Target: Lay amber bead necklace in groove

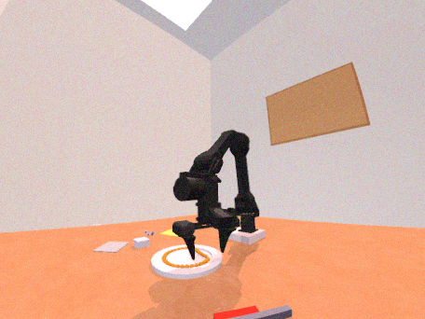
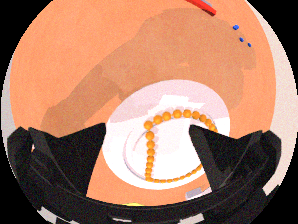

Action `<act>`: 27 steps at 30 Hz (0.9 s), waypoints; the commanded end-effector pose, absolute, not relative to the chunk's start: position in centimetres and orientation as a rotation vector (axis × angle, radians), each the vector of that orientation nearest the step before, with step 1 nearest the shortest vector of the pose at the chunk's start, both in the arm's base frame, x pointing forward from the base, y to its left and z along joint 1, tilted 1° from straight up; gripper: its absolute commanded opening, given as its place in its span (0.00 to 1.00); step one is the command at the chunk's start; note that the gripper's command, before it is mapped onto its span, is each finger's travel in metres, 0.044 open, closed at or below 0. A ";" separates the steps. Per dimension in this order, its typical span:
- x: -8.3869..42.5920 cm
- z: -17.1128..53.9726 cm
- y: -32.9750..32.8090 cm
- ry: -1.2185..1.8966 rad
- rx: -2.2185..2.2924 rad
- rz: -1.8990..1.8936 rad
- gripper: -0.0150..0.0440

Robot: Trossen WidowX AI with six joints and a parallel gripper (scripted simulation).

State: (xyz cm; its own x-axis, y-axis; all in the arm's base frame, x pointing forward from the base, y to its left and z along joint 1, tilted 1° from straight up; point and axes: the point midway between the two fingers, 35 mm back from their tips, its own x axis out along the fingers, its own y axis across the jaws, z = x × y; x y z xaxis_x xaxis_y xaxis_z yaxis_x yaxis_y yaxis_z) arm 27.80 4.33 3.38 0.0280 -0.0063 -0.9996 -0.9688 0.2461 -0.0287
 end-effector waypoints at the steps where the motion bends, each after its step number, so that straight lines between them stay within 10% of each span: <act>1: 27.8 3.5 4.3 1.301 -1.035 0.999 1.00; 10: 27.8 3.5 4.3 1.301 -1.035 0.999 1.00; 22: 27.4 4.8 0.4 1.541 -0.126 0.107 0.47; 27: 27.1 5.4 -1.5 1.521 0.298 -0.308 0.46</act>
